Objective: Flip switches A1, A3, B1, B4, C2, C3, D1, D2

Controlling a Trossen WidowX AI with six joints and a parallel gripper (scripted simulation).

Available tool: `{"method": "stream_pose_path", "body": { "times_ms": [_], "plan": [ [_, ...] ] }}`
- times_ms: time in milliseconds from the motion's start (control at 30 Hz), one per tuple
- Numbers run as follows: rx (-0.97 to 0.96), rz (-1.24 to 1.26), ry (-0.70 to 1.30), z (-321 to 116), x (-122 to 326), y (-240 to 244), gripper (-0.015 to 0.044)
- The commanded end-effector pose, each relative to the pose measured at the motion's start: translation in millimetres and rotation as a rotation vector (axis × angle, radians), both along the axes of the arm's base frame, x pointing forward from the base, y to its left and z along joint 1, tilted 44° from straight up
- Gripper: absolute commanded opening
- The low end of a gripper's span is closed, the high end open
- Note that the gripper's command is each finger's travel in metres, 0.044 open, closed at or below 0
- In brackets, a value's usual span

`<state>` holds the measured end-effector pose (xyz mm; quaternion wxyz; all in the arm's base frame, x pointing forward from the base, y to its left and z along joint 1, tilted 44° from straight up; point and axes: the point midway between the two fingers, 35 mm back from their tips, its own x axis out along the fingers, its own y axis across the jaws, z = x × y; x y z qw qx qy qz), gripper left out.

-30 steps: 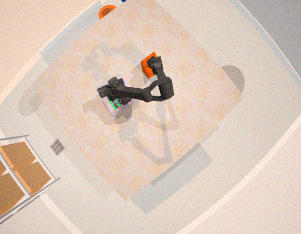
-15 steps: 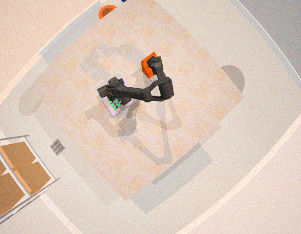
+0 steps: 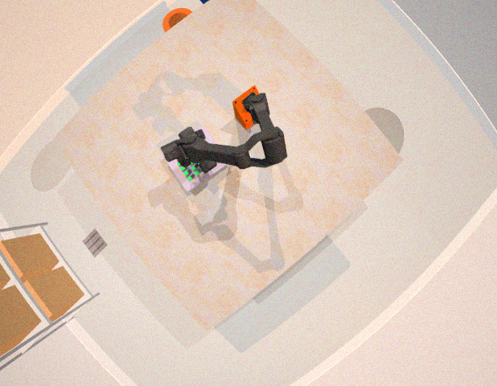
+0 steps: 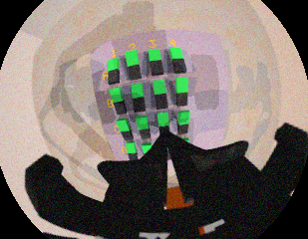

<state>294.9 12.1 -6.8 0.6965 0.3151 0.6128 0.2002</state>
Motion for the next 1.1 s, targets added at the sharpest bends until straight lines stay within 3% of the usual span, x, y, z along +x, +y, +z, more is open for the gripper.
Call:
{"method": "stream_pose_path", "body": {
  "times_ms": [0,933,1067],
  "plan": [
    [0.005,-0.004,0.001,0,0,1,0.0],
    [0.005,-0.004,0.001,-3,1,3,0.0],
    [-0.001,0.008,0.013,25,-3,-25,0.0]
  ]
}}
